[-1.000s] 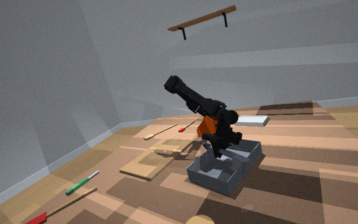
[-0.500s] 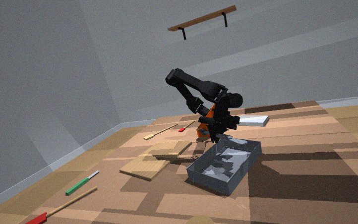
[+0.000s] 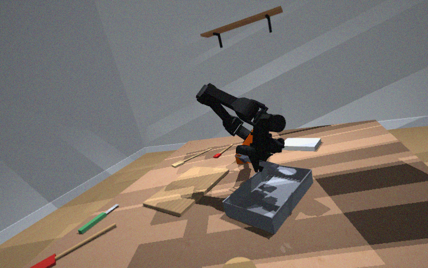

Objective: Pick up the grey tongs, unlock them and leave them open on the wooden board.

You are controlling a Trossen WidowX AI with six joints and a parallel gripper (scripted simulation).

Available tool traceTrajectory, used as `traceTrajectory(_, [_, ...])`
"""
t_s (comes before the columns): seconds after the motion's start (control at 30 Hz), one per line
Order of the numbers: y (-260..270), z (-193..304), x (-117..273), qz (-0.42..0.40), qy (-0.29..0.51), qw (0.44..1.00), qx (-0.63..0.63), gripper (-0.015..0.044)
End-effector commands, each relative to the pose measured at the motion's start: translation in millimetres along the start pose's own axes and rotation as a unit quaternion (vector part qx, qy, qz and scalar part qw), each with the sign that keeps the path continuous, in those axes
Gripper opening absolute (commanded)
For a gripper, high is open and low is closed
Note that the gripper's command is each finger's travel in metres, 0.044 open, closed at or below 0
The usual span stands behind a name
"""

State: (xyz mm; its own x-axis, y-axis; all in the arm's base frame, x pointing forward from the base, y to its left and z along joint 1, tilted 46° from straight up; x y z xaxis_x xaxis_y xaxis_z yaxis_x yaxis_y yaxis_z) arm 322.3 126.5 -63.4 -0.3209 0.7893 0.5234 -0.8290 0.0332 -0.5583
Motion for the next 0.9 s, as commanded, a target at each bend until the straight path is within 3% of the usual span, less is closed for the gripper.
traceTrajectory(0.0, [-5.6, 2.2, 0.7, -0.055, -0.008, 0.998, -0.01, -0.015])
traceTrajectory(0.23, [-8.3, 9.6, 2.9, -0.16, -0.016, 0.987, -0.013, -0.015])
traceTrajectory(0.5, [-8.4, 9.9, 3.1, -0.162, -0.017, 0.987, -0.013, -0.015])
traceTrajectory(0.87, [-29.8, 27.7, -8.1, -0.158, -0.035, 0.982, 0.092, -0.015])
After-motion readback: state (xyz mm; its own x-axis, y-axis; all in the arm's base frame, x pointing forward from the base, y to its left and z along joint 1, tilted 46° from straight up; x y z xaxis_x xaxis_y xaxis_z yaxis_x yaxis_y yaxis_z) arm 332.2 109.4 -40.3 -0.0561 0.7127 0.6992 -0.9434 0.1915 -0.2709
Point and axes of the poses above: the point midway between the two fingers, 35 mm back from their tips, its own x axis back along the fingers, its own y axis across the jaws, z = x × y, the point moved 3 cm from there along x, back along the fingers, and after that the axes turned 4 degrees about x, right-handed, at the moved point
